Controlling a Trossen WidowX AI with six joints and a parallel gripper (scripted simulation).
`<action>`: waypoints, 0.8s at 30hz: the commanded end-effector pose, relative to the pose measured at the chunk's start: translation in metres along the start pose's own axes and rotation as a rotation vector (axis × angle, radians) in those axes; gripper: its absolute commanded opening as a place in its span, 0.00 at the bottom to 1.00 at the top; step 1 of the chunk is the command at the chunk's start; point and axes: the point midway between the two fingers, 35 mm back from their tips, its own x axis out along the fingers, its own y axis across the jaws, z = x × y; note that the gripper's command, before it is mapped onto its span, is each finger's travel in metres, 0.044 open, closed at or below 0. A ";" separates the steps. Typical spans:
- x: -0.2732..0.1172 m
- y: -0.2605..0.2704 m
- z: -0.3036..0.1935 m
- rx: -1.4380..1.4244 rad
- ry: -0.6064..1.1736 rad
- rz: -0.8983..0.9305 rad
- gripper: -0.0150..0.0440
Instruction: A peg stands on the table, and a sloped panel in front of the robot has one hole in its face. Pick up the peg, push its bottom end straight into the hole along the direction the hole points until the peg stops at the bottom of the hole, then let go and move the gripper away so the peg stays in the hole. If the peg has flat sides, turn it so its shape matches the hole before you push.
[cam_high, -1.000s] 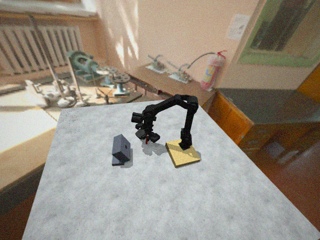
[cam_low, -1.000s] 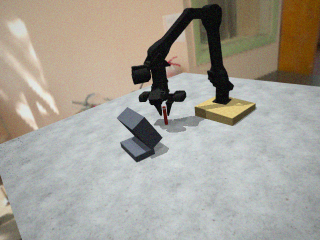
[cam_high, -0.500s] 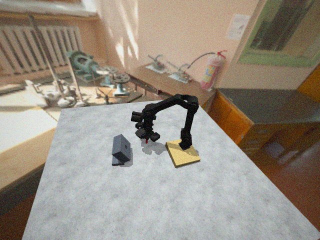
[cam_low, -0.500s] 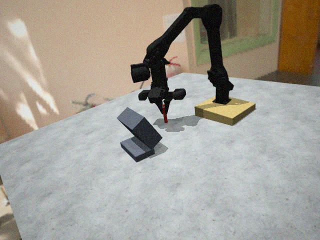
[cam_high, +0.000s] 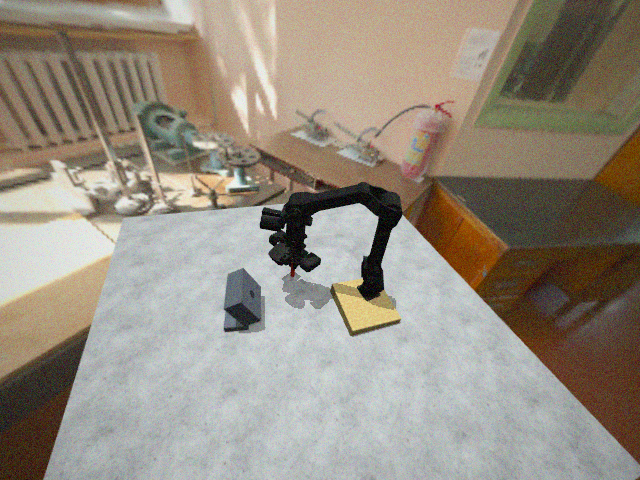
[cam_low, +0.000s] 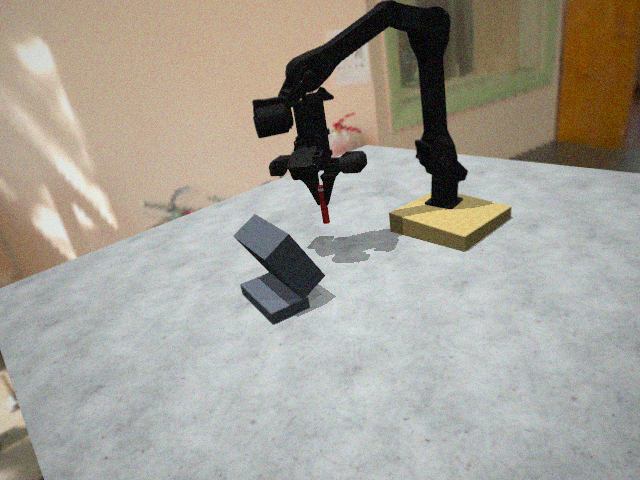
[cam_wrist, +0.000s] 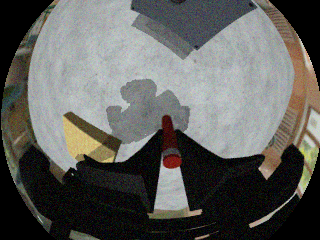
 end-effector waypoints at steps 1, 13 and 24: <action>-0.013 0.000 0.000 -0.004 0.002 -0.003 0.25; -0.017 0.002 0.003 -0.052 -0.019 -0.039 0.25; -0.018 0.006 0.008 -0.123 -0.049 -0.094 0.25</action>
